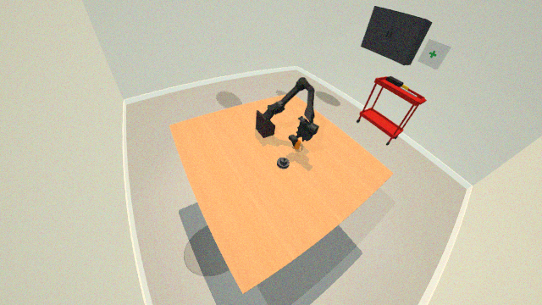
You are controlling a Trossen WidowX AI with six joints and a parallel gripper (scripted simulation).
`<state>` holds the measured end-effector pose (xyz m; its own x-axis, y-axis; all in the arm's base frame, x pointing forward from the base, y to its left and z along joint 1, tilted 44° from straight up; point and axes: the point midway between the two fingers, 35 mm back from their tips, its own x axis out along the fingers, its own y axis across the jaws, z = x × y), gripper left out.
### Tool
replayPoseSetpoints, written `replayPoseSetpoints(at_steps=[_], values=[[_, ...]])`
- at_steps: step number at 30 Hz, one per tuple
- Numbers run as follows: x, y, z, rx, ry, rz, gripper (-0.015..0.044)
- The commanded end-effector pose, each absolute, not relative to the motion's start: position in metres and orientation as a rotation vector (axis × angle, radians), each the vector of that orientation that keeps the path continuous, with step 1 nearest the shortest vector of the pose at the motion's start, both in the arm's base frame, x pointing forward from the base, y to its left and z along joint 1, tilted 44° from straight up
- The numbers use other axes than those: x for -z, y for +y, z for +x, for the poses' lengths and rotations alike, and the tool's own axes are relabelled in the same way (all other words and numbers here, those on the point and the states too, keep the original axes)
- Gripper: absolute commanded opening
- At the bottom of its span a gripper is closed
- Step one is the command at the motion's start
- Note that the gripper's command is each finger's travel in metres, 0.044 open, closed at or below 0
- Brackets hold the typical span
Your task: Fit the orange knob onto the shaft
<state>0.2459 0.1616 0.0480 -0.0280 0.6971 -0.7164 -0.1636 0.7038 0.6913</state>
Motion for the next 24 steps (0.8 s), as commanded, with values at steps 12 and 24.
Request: replayPoseSetpoints(at_steps=[12,24], values=[[-0.029,0.178,0.241,-0.723,1.455,0.474,0.0440],[-0.025,0.182,0.240,-0.724,1.455,0.475,0.0256]])
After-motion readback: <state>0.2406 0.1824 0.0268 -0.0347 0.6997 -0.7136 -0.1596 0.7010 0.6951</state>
